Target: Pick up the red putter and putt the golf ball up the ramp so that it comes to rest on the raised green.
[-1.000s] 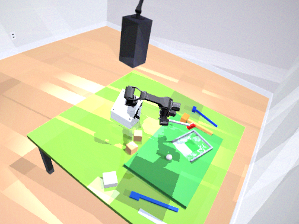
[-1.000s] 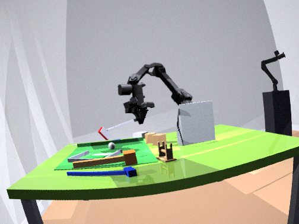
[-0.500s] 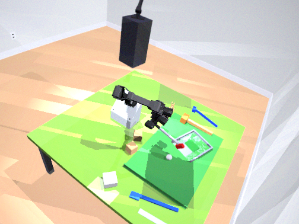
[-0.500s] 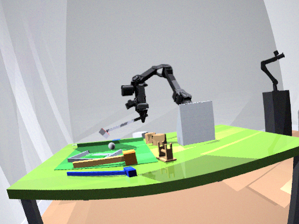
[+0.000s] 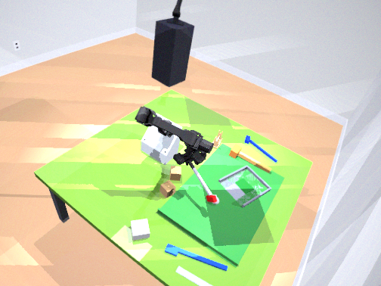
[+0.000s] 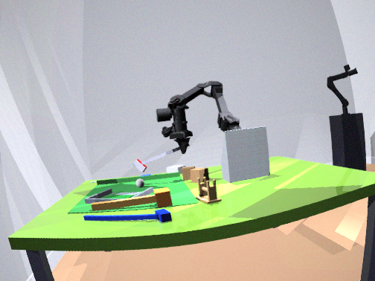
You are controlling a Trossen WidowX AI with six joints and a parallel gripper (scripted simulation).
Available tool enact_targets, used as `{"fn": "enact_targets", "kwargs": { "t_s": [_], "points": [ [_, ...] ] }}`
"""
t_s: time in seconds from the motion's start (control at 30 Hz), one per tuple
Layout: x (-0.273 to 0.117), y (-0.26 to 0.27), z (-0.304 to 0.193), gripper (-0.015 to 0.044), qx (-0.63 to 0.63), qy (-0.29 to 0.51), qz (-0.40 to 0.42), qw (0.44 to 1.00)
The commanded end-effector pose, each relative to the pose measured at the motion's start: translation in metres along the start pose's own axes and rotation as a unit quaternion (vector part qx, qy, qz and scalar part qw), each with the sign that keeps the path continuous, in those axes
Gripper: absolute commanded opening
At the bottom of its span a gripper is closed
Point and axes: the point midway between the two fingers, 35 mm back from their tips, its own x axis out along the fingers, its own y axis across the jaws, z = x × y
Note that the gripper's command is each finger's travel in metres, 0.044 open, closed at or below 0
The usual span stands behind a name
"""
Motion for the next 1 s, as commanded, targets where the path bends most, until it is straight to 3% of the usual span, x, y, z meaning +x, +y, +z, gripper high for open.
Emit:
{"fn": "enact_targets", "kwargs": {
  "t_s": [0.0, 0.23, 0.97],
  "points": [
    [0.009, -0.001, 0.001, 0.0000, 0.001, -0.002, -0.003, 1.000],
    [0.035, -0.002, 0.000, 0.0000, 0.001, -0.002, -0.004, 1.000],
    [0.065, -0.003, 0.000, 0.0000, 0.001, -0.003, -0.005, 1.000]
  ]
}}
